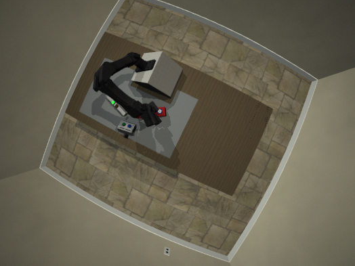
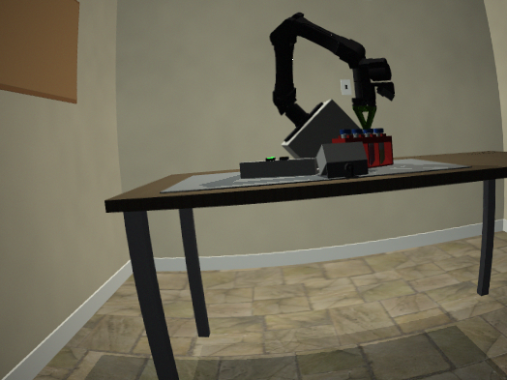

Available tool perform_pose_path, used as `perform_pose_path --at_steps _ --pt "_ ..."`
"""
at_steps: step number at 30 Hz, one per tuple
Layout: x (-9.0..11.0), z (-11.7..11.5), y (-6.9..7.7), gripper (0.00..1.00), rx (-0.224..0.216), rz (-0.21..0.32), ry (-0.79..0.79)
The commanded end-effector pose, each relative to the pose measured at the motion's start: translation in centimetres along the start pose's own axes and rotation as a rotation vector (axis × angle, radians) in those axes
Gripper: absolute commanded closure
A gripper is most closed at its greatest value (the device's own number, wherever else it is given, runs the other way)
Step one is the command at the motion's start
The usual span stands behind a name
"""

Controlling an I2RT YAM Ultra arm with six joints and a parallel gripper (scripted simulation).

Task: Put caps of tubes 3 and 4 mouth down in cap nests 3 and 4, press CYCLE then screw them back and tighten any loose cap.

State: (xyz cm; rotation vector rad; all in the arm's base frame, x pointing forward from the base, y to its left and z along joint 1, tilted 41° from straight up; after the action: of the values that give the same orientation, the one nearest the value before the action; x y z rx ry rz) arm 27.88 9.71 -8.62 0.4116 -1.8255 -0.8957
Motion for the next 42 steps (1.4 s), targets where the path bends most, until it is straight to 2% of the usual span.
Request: perform_pose_path --at_steps 1,31,32,42 --pt "-0.6 -0.3 0.4 0.51 0.017 -0.032 -0.004" --pt "-0.6 -0.3 -0.6 0.51 0.017 -0.032 -0.004" --pt "-0.6 -0.3 -0.6 1.0 0.017 -0.032 -0.004" --pt "-0.6 -0.3 -0.6 1.0 0.017 -0.032 -0.004"
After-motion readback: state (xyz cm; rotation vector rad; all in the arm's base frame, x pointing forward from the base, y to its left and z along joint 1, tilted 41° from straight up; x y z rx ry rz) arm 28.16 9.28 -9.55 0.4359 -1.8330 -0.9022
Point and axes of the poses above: the point where the finger pads meet when closed, its own y axis back along the fingers, its own z axis across the jaws, x = y × z, the point moved 6 cm from there along y, back along the fingers, and after that the axes turned 10 degrees about y, right-handed, at the moved point
